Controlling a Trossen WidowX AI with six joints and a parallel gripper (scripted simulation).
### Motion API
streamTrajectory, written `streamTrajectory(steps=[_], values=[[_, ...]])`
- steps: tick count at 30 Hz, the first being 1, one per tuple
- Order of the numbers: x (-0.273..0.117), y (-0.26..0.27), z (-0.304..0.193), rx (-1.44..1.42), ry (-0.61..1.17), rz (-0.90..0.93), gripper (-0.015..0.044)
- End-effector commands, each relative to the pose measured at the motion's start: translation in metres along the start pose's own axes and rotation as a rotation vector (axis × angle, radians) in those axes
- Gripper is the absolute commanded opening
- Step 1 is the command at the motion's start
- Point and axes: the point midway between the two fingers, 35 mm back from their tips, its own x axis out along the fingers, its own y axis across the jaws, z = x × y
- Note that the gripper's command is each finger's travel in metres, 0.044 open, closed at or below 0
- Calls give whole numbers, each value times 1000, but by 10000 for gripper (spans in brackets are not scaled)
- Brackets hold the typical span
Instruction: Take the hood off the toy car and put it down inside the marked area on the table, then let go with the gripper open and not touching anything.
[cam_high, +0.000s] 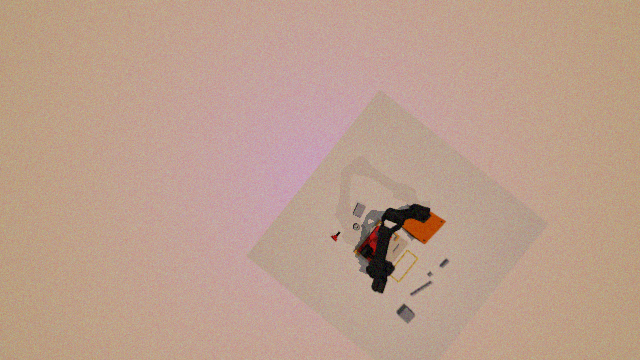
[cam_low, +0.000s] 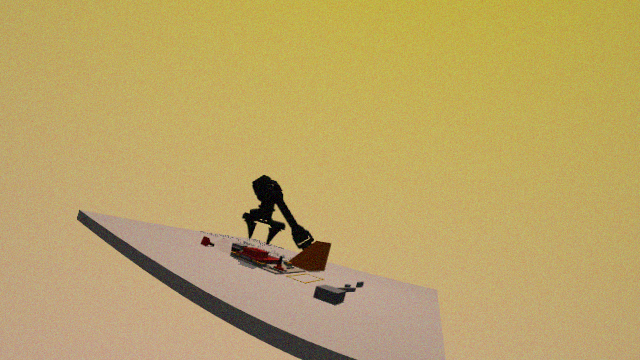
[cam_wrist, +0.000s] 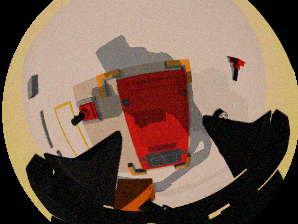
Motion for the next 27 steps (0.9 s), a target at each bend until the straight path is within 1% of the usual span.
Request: streamTrajectory(steps=[1,27], values=[[5,0,-2,-8,5,-5,440],[27,-1,-2,-8,4,-6,440]])
